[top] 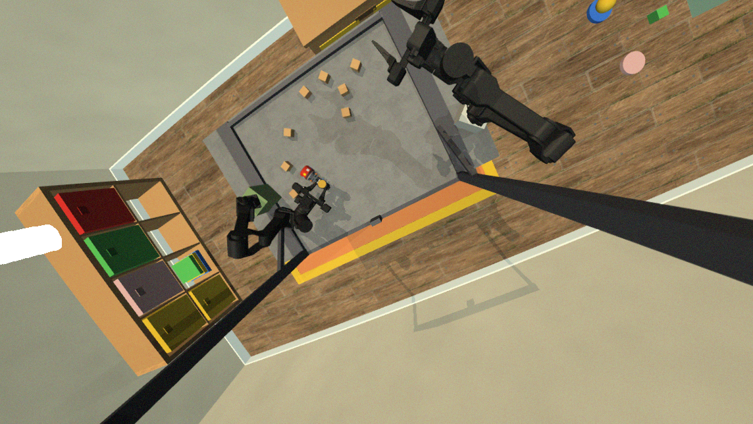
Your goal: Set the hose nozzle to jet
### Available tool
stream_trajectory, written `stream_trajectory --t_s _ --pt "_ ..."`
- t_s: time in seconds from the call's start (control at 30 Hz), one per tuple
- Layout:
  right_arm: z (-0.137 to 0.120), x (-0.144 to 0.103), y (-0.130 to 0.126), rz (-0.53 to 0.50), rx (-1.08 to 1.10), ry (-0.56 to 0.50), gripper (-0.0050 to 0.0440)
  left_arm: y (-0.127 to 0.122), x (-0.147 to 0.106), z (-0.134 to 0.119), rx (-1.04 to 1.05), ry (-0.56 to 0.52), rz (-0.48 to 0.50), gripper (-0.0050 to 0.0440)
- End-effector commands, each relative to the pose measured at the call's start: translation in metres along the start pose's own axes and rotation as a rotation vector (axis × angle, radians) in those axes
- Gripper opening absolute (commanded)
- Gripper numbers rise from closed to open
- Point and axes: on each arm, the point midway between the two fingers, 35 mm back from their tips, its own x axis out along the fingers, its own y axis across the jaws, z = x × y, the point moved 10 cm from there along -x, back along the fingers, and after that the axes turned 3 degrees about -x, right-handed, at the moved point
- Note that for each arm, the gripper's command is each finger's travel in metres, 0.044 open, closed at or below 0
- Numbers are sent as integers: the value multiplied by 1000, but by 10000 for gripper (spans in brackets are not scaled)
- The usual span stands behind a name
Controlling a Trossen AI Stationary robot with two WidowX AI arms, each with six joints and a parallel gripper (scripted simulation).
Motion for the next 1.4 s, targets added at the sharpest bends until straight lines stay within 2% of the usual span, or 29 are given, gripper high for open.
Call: stream_trajectory --t_s 0.0,0.73,1.37 --pt "5 -1 0 0 0 -18 407 0 -2 0 -3 9 -11 167" --pt "5 -1 0 0 0 -18 407 0 -2 0 -3 9 -11 167" --pt "5 -1 0 0 0 -18 407 -1 -7 31 -26 -22 -7 167"
